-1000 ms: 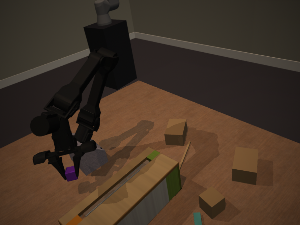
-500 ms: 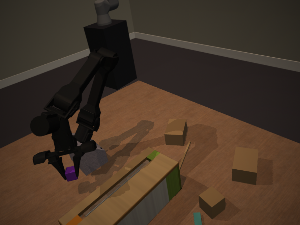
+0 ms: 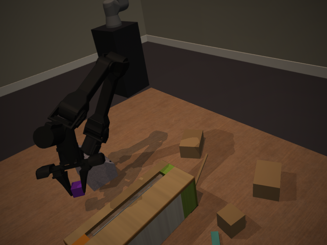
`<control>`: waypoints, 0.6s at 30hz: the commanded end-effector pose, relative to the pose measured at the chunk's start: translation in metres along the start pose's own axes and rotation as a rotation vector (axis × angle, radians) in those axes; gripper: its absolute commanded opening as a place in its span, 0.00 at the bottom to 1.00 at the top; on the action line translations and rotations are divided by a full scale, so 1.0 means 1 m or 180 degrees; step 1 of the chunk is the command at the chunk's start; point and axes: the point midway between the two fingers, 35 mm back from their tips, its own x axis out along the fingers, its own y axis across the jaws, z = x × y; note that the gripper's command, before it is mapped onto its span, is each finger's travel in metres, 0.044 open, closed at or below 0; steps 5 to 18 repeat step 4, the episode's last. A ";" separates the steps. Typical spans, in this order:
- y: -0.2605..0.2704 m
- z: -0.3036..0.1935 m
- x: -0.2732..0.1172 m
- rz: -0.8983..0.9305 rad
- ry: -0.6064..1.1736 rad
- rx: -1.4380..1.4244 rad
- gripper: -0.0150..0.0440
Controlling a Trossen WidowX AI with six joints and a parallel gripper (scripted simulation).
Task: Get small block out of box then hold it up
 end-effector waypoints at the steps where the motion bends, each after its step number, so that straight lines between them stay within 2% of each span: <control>1: 0.000 0.001 0.000 0.0010 -0.0004 0.0011 0.25; 18: 0.000 0.001 0.000 0.0010 -0.0004 0.0011 0.25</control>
